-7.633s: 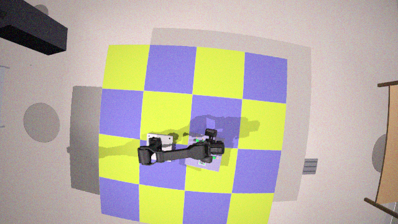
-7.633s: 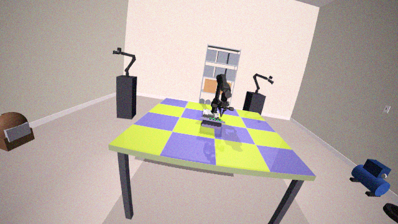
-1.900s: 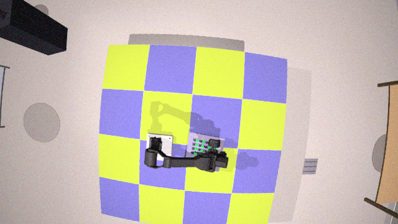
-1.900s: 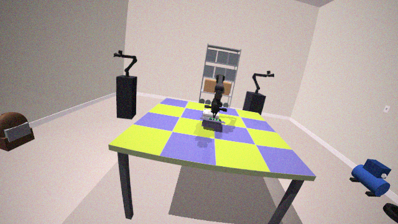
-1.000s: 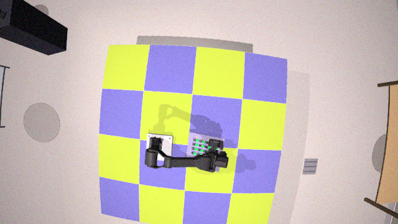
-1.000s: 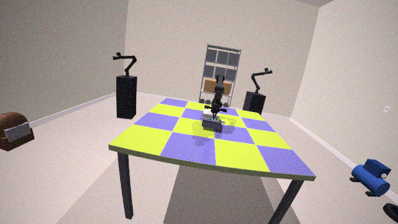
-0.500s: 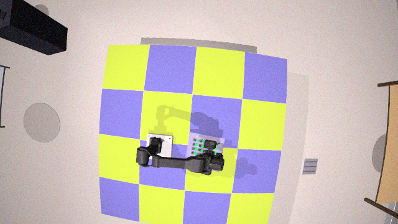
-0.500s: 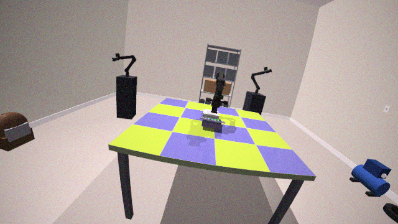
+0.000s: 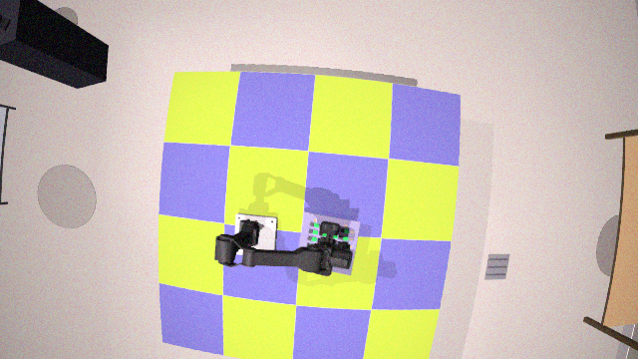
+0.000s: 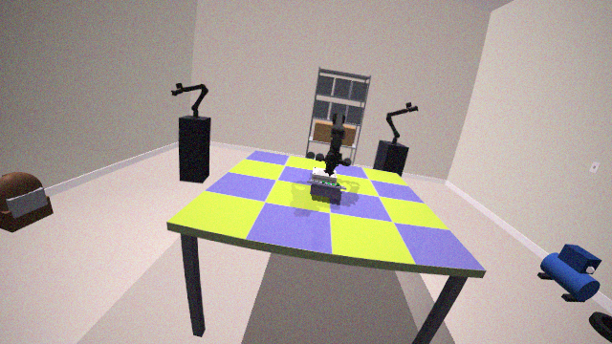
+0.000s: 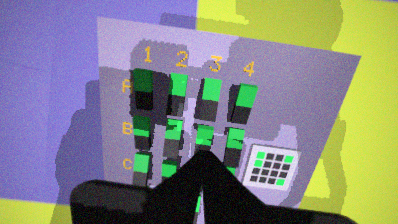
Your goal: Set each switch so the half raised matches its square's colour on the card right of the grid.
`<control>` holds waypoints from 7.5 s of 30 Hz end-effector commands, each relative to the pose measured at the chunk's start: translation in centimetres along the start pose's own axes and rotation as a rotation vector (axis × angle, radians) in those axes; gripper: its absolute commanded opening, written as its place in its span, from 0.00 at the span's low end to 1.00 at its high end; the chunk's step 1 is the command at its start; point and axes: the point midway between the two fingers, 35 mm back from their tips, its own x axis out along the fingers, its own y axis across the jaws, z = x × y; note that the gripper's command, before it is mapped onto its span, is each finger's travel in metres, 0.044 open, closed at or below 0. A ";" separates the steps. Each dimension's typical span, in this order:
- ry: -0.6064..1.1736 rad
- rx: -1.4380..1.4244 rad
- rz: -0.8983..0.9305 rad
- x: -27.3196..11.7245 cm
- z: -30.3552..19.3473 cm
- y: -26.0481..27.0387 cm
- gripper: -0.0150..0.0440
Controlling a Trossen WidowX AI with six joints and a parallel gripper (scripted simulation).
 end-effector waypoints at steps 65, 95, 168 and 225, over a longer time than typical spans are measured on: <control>-0.002 0.000 0.002 3.2 0.1 0.0 0.25; -0.027 0.000 0.002 -3.0 -0.2 0.0 0.25; 0.001 0.000 0.004 3.1 -3.9 2.8 0.25; -0.024 0.000 0.002 -2.9 -4.2 0.0 0.25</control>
